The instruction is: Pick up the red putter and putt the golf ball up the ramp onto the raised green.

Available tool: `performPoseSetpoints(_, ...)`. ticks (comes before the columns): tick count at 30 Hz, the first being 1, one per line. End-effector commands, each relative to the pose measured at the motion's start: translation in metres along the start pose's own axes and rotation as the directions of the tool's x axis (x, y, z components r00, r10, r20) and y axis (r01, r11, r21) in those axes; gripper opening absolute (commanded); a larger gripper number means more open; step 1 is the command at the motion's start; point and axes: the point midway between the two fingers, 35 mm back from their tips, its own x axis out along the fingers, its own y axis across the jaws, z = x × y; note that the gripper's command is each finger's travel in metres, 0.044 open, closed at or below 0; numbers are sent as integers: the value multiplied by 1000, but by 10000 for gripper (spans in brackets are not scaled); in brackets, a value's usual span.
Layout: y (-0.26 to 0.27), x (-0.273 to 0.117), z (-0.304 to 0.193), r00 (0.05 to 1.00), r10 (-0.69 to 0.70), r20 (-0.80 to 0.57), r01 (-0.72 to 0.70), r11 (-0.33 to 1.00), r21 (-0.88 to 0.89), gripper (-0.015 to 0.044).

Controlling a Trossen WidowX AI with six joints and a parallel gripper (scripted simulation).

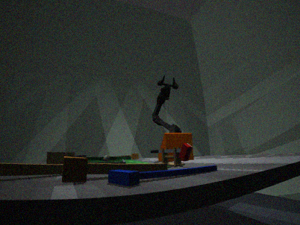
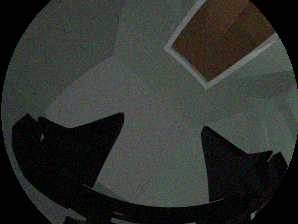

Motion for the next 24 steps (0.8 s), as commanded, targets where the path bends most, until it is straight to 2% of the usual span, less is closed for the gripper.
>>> performPoseSetpoints(1,0,1,1,1000,-2,2,2,1000,-12,426)
performPoseSetpoints(3,-5,9,10,1000,-15,27,18,993,-114,440)
performPoseSetpoints(6,-20,46,36,990,1,140,51,928,-370,440)
performPoseSetpoints(9,-31,80,66,969,18,248,130,813,-568,440)
performPoseSetpoints(13,-38,115,107,928,39,370,259,645,-718,440)
performPoseSetpoints(18,-39,152,170,849,63,525,462,396,-794,440)
performPoseSetpoints(24,-34,179,249,728,78,681,673,113,-731,440)
